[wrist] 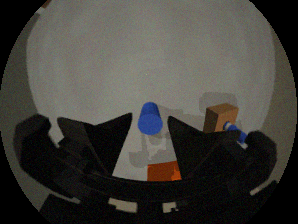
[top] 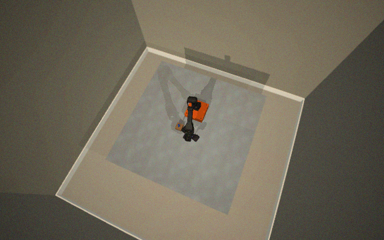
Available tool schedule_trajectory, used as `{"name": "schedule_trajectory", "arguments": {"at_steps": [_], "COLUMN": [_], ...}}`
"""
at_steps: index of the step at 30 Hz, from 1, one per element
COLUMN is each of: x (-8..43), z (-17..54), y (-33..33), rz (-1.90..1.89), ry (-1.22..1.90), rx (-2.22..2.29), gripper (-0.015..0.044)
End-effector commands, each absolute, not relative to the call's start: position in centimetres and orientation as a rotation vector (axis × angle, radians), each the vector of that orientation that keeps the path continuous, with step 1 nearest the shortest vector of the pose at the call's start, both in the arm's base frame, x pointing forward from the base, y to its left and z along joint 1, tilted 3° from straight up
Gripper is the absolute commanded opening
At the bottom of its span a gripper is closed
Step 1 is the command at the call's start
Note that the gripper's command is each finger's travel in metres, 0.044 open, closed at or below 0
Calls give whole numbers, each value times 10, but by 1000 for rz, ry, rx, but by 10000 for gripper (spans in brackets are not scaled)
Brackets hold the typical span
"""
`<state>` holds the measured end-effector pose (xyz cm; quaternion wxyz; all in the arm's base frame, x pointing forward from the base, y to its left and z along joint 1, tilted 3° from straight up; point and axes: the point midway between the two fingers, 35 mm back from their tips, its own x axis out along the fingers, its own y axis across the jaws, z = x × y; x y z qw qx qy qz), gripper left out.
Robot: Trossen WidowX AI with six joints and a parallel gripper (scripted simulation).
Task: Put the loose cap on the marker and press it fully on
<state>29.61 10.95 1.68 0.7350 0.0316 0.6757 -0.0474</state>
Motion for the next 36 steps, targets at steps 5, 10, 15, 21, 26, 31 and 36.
{"name": "schedule_trajectory", "arguments": {"at_steps": [5,10,15,21,26,31,36], "x": [296,296,296,295,296,296,294], "z": [1,-3,-3,-3,2,20,38], "y": [109,109,109,108,108,109,110], "rz": [-102,-102,-102,-102,-97,-99,-100], "ry": [1490,1490,1490,1490,1490,1490,1490], "rx": [69,69,69,69,65,67,68], "gripper": [254,254,142,102,10,0,0]}}
